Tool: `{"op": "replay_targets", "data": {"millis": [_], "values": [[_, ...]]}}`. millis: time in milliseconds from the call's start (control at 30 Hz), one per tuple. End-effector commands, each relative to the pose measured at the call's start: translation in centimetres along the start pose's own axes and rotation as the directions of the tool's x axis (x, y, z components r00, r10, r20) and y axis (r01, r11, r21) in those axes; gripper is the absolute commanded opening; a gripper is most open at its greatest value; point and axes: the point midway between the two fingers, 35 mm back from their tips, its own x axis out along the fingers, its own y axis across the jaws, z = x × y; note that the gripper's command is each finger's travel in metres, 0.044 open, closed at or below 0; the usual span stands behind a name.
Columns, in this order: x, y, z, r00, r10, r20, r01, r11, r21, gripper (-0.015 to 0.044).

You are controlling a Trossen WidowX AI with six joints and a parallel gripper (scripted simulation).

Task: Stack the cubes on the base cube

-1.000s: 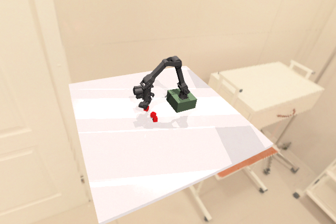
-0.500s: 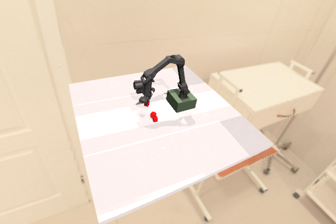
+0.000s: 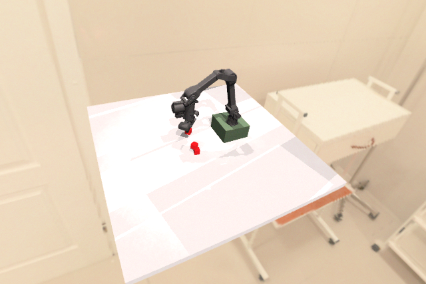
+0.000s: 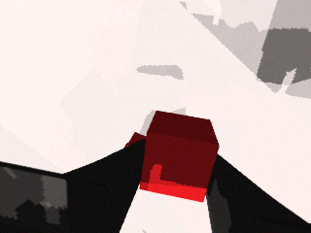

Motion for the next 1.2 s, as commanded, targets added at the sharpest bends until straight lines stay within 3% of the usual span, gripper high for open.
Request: {"op": "replay_targets", "data": {"millis": [0,1167], "values": [[0.1,0.7,-1.1,1.000,0.002,0.002,-0.002,1.000,0.026,0.0105],[1.9,4.0,-9.7,1.000,0.006,-0.009,-0.004,0.982,0.189,0.0105]]}}
